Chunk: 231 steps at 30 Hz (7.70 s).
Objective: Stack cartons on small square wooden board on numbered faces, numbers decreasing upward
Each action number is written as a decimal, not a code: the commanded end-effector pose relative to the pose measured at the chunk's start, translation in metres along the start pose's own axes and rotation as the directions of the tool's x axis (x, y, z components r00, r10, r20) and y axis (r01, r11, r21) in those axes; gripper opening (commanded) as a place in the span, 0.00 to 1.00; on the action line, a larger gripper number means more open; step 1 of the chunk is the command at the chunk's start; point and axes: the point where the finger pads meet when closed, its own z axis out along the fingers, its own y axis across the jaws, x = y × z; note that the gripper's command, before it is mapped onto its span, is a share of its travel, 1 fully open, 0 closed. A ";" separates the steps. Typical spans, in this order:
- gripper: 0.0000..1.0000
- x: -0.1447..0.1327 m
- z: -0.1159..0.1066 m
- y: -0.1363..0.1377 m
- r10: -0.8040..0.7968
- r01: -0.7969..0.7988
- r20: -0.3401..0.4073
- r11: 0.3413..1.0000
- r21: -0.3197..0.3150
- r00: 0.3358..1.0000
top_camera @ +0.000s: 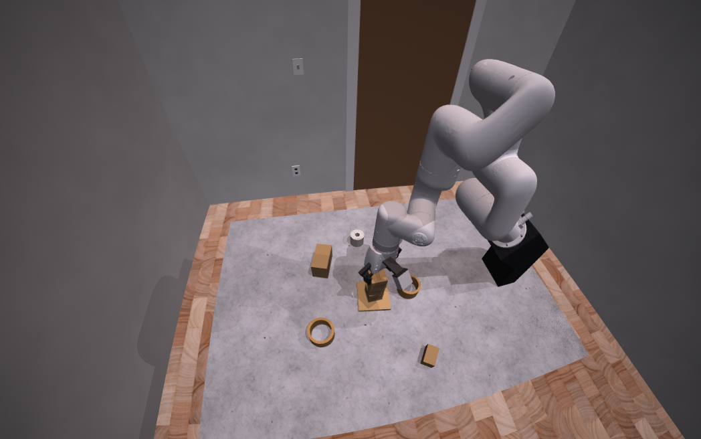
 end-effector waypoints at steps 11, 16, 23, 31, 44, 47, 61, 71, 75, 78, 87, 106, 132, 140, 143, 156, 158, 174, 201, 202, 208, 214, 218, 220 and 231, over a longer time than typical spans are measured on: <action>1.00 0.002 -0.052 0.005 0.003 -0.005 0.033 0.998 0.061 0.999; 1.00 0.002 -0.052 0.005 0.003 -0.005 0.033 0.998 0.061 0.999; 1.00 0.002 -0.052 0.005 0.003 -0.005 0.033 0.998 0.061 0.999; 1.00 0.002 -0.052 0.005 0.003 -0.005 0.033 0.998 0.061 0.999; 1.00 0.002 -0.052 0.005 0.003 -0.005 0.033 0.998 0.061 0.999; 1.00 0.002 -0.052 0.005 0.003 -0.005 0.033 0.998 0.061 0.999; 1.00 0.002 -0.052 0.005 0.003 -0.005 0.033 0.998 0.061 0.999; 1.00 0.002 -0.052 0.005 0.003 -0.005 0.033 0.998 0.061 0.999; 1.00 0.002 -0.052 0.005 0.003 -0.005 0.033 0.998 0.061 0.999; 1.00 0.002 -0.052 0.005 0.003 -0.005 0.033 0.998 0.061 0.999; 1.00 -0.007 -0.054 -0.006 0.060 -0.062 0.037 0.996 0.061 0.998; 1.00 -0.092 -0.081 -0.121 0.625 -0.628 0.064 0.778 0.026 0.778; 1.00 -0.092 -0.079 -0.120 0.625 -0.628 0.062 0.778 0.025 0.778; 1.00 -0.093 -0.078 -0.120 0.625 -0.627 0.061 0.778 0.023 0.778; 1.00 -0.093 -0.077 -0.120 0.625 -0.627 0.060 0.778 0.023 0.778; 1.00 -0.094 -0.071 -0.119 0.625 -0.627 0.057 0.779 0.019 0.778; 1.00 -0.094 -0.070 -0.119 0.625 -0.627 0.057 0.779 0.019 0.778; 1.00 -0.095 -0.059 -0.119 0.626 -0.627 0.056 0.779 0.017 0.778; 1.00 -0.096 -0.029 -0.121 0.625 -0.627 0.055 0.779 0.017 0.779; 1.00 -0.096 -0.029 -0.121 0.625 -0.627 0.055 0.779 0.017 0.779; 1.00 -0.097 -0.022 -0.121 0.625 -0.627 0.055 0.779 0.016 0.779; 1.00 -0.094 -0.016 -0.119 0.625 -0.627 0.058 0.779 0.019 0.778; 1.00 -0.091 -0.013 -0.118 0.625 -0.628 0.062 0.778 0.024 0.778; 1.00 -0.091 -0.013 -0.118 0.625 -0.628 0.062 0.778 0.024 0.778; 1.00 -0.088 -0.008 -0.113 0.626 -0.628 0.059 0.778 0.024 0.778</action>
